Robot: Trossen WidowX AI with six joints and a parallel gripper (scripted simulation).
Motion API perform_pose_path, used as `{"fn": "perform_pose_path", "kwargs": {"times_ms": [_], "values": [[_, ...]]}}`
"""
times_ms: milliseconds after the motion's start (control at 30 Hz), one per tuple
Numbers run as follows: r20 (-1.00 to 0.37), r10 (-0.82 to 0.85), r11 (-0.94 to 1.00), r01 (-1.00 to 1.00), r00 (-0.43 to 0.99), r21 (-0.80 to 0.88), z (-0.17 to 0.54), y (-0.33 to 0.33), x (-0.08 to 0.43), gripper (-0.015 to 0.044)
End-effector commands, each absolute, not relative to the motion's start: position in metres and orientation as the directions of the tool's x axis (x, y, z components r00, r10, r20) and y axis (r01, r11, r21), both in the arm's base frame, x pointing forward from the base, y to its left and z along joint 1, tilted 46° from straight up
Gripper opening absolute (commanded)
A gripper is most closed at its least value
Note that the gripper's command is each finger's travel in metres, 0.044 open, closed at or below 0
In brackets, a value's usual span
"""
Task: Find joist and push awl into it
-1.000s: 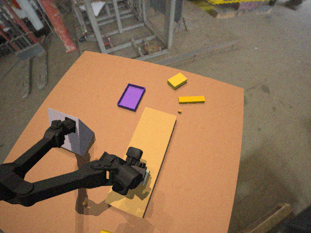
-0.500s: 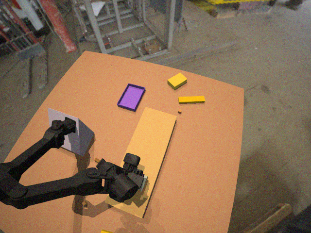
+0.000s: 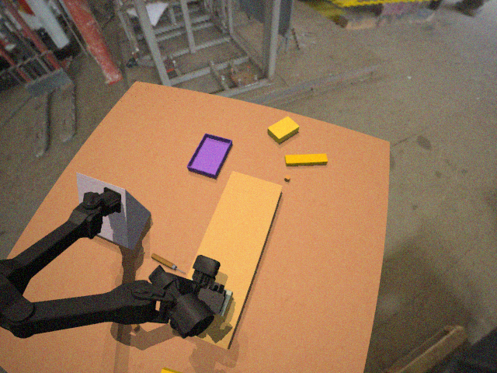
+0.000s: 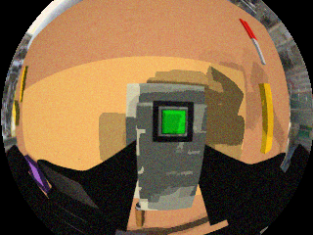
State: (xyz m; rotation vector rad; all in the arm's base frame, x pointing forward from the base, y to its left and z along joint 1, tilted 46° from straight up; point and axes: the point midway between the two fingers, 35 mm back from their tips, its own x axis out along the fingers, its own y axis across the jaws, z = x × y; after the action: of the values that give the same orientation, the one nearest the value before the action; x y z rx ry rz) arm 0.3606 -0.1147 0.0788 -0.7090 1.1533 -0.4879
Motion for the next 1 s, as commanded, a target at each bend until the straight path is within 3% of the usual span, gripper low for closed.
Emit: {"fn": "perform_pose_path", "kwargs": {"times_ms": [0,967], "values": [[-0.648,-0.681,0.689,-0.002,0.340,-0.725,0.087,-0.123,0.360,0.0000],[-0.647,-0.681,0.688,-0.003,0.343,-0.725,0.117,-0.150,0.361,0.0000]]}}
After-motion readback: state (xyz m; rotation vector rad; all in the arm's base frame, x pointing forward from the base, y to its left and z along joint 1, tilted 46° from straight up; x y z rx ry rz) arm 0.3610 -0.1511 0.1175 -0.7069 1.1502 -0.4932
